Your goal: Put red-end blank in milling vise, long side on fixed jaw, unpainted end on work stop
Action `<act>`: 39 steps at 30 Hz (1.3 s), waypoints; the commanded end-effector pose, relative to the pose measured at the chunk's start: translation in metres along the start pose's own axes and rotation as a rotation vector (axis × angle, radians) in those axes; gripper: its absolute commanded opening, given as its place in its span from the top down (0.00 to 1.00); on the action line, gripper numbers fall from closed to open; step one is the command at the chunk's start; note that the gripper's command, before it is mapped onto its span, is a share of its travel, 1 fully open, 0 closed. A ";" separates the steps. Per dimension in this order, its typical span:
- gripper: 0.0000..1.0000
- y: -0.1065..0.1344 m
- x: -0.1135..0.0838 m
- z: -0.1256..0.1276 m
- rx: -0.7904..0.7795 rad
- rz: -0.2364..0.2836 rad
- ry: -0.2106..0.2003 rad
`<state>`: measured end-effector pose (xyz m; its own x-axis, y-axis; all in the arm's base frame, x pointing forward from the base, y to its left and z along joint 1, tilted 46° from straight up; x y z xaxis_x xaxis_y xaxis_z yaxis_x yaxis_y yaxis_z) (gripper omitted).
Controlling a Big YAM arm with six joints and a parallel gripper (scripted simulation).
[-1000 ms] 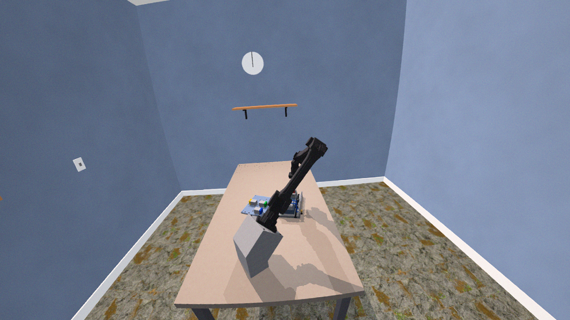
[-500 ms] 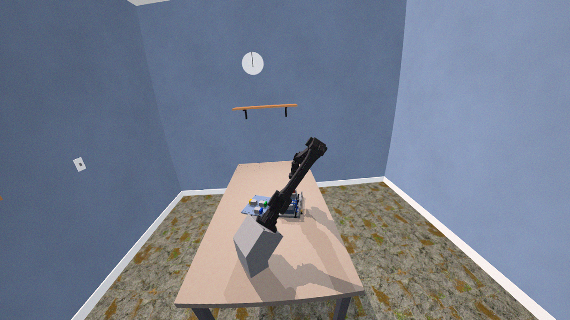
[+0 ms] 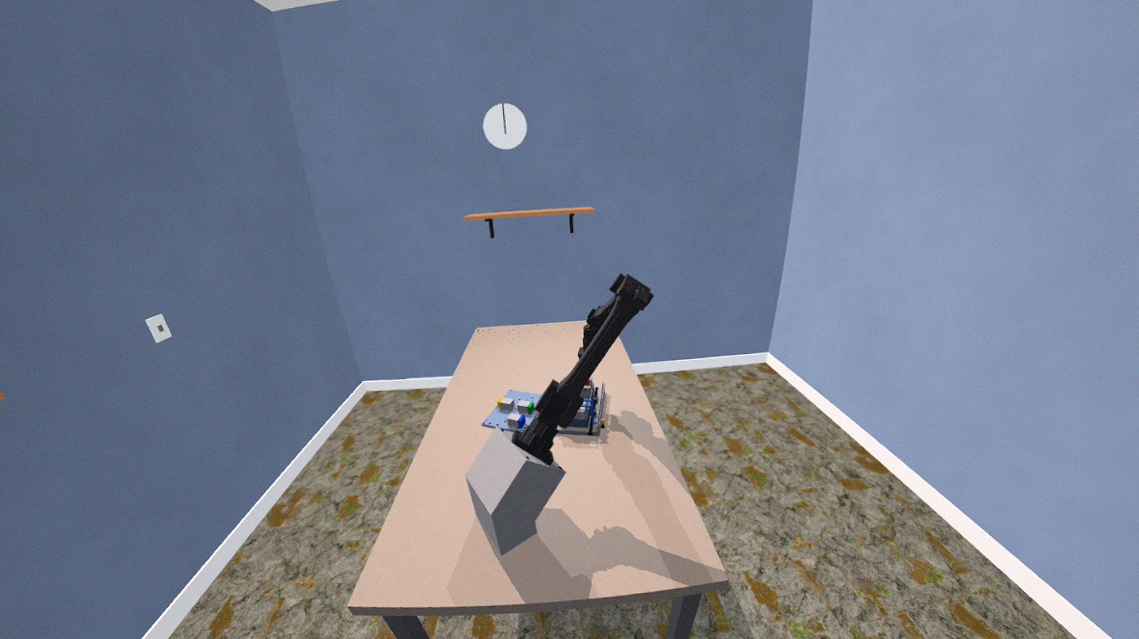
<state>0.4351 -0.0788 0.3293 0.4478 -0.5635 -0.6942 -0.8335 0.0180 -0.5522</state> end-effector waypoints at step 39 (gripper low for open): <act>1.00 0.003 0.022 -0.001 -0.013 0.002 0.002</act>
<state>0.4431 -0.0885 0.3159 0.4476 -0.5642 -0.6938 -0.8356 0.0123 -0.5492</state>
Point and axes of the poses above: the point where the finger pads meet when closed, its own x axis out along the fingers, its own z axis across the jaws, y = z × x, the point moved 6 cm from there along -x, back along the fingers, and after that the axes turned 3 degrees about x, right-handed, at the moved point
